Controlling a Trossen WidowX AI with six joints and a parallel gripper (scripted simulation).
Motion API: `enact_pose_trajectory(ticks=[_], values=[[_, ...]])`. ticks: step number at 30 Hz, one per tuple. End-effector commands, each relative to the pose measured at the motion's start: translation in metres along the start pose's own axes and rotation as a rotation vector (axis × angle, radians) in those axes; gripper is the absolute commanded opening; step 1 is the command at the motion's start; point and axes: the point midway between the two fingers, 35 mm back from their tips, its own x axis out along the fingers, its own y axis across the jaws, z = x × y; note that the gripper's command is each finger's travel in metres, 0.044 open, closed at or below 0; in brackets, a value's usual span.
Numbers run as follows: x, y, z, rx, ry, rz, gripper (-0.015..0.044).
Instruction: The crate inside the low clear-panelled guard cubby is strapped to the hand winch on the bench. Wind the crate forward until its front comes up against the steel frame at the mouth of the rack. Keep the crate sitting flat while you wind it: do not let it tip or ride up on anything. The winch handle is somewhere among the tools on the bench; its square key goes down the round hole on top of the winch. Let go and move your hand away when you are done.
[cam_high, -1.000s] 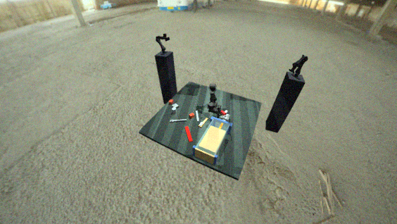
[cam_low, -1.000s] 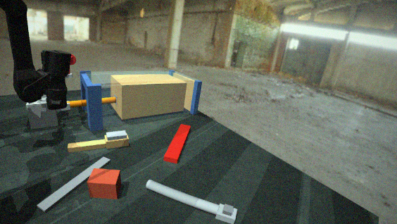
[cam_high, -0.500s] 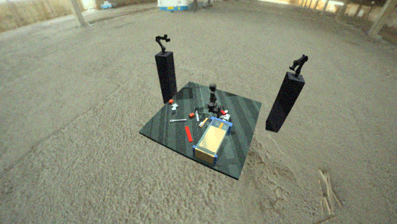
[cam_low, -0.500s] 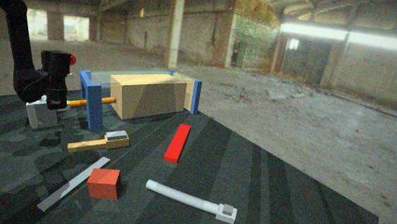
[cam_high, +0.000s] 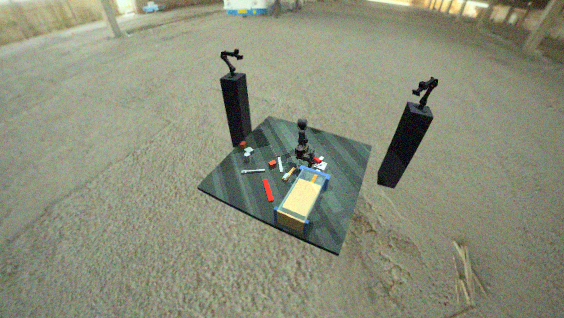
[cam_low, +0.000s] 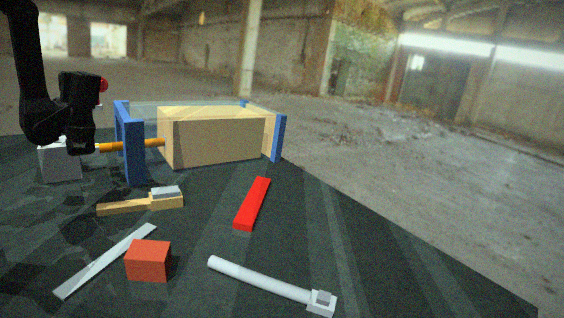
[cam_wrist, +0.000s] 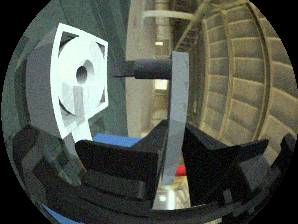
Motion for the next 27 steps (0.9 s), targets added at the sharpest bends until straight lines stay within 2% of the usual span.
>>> enact_pose_trajectory(ticks=[1, 27], values=[[0.0000, -0.0002, -0.0001, 0.000, 0.002, -0.001, 0.0000], [0.0004, 0.0040, -0.0012, 0.000, 0.000, -0.001, 0.0000]])
